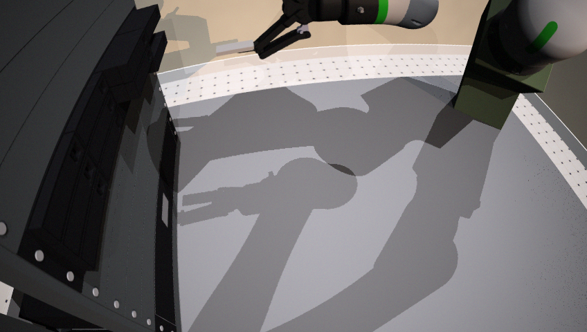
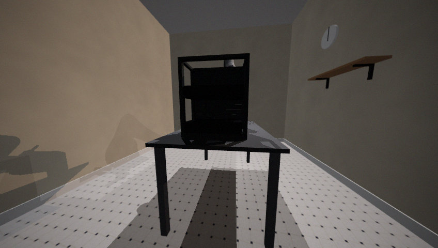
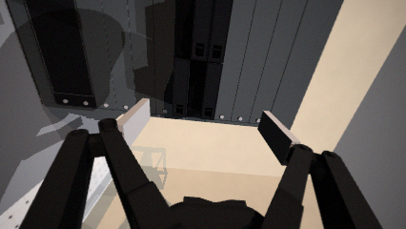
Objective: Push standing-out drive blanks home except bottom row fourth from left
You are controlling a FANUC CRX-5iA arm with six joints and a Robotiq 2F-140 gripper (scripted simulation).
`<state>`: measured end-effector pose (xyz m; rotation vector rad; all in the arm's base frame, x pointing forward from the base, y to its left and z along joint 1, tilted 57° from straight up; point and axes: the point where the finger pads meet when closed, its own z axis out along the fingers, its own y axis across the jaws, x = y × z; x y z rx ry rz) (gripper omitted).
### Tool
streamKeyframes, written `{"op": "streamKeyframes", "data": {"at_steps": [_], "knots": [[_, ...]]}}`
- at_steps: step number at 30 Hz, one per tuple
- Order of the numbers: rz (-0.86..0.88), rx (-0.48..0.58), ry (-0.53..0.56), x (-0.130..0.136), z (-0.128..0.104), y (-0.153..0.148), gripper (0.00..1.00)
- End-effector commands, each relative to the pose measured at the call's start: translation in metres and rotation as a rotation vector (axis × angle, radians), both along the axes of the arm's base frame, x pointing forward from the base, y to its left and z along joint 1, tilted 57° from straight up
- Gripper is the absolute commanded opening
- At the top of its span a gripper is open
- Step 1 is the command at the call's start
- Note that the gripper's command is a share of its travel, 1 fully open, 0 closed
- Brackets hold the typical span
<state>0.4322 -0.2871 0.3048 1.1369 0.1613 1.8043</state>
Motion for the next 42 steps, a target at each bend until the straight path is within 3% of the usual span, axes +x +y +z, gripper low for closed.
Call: {"op": "streamKeyframes", "data": {"at_steps": [1,15,16,42], "knots": [[0.000,0.000,0.000,-0.0001,0.0000,-0.0001,1.00],[0.000,0.000,0.000,-0.0001,0.0000,-0.0001,1.00],[0.000,0.000,0.000,-0.0001,0.0000,-0.0001,0.00],[0.000,0.000,0.000,-0.0001,0.0000,-0.0001,0.00]]}}
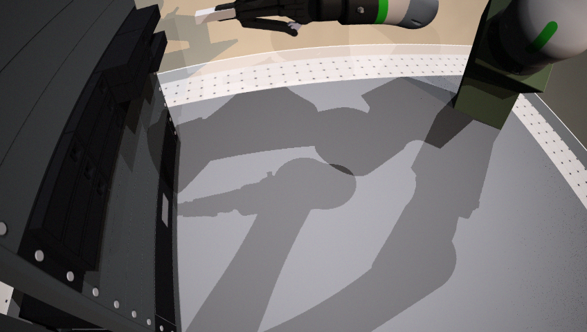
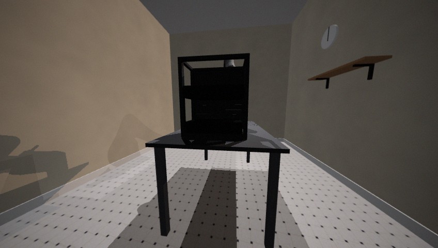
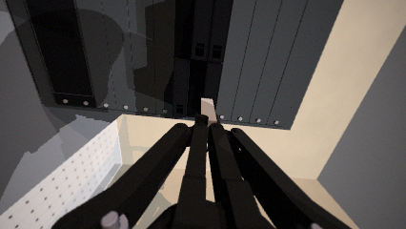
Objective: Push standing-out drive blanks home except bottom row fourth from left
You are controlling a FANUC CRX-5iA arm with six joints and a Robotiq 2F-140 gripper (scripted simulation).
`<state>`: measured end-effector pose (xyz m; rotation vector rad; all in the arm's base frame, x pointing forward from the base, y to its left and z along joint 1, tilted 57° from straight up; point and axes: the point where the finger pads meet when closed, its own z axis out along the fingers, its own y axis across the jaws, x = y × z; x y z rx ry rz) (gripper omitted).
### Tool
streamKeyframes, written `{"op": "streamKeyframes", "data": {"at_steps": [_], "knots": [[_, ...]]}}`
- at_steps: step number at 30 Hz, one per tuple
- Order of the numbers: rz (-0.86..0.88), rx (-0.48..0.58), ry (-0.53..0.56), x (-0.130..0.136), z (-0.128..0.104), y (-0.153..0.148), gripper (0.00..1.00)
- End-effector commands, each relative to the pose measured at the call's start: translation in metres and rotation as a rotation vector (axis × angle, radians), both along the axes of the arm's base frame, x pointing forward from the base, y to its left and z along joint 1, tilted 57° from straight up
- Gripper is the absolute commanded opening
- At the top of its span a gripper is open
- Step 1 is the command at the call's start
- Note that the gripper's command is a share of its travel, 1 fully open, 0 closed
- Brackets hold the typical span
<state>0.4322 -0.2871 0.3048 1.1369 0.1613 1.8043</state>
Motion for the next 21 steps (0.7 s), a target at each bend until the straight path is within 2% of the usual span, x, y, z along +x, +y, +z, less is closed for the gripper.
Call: {"op": "streamKeyframes", "data": {"at_steps": [1,12,21], "knots": [[0.000,0.000,0.000,0.000,0.000,0.000,0.00],[0.000,0.000,0.000,0.000,0.002,0.002,0.00],[0.000,0.000,0.000,0.007,0.027,0.032,0.00]]}}
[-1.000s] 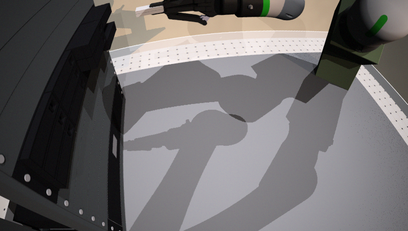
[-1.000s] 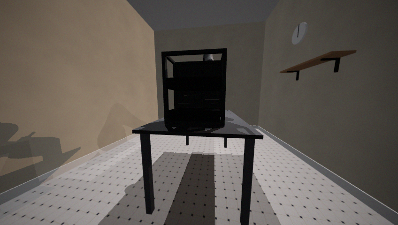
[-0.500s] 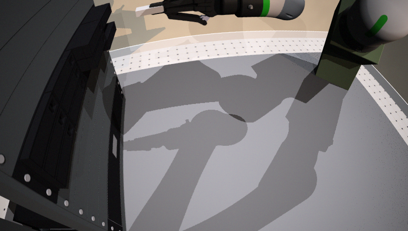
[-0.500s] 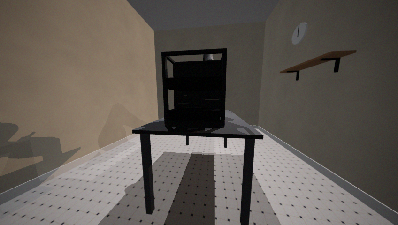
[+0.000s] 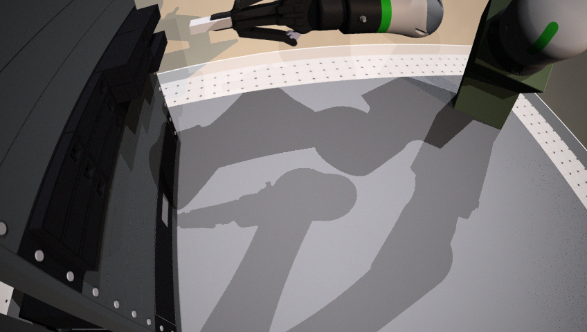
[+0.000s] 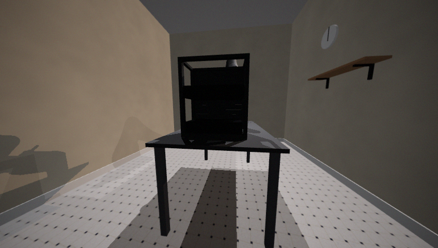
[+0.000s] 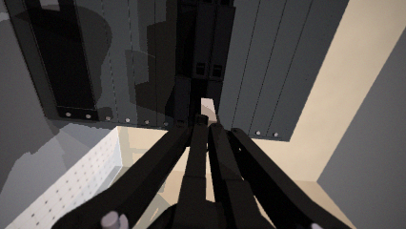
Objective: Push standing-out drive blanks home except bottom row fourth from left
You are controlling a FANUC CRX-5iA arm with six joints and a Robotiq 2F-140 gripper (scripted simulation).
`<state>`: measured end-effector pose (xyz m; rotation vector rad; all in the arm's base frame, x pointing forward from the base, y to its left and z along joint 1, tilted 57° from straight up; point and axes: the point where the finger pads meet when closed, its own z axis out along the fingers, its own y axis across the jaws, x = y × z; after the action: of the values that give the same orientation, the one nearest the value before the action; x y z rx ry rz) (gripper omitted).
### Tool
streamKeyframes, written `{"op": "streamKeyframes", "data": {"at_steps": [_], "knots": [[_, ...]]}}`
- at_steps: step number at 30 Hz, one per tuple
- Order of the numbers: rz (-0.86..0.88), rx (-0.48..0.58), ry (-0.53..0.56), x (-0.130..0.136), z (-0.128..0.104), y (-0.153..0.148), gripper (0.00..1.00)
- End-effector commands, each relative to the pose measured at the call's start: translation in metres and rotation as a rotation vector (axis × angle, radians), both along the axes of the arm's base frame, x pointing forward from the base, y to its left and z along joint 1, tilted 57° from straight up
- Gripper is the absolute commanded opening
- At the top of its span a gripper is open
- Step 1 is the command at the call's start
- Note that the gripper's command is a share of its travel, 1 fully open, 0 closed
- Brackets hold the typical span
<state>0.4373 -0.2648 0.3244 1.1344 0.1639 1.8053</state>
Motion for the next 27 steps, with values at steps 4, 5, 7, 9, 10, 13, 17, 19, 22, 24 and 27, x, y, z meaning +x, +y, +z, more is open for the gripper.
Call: {"op": "streamKeyframes", "data": {"at_steps": [4,5,7,9,10,13,17,19,22,24,27], "knots": [[-0.001,0.002,0.001,0.004,0.016,0.018,0.00],[-0.002,0.002,0.001,0.005,0.020,0.023,0.00],[-0.002,0.002,0.001,0.007,0.027,0.032,0.00],[-0.001,0.002,0.001,0.009,0.035,0.040,0.00],[-0.001,0.002,0.001,0.009,0.038,0.044,0.00],[-0.002,0.002,0.001,0.011,0.046,0.053,0.00],[-0.002,0.002,0.001,0.013,0.052,0.060,0.00],[-0.002,0.002,0.001,0.013,0.052,0.060,0.00],[-0.002,0.002,0.001,0.013,0.053,0.062,0.00],[-0.001,0.002,0.001,0.013,0.054,0.062,0.00],[-0.002,0.002,0.001,0.016,0.056,0.061,0.00]]}}
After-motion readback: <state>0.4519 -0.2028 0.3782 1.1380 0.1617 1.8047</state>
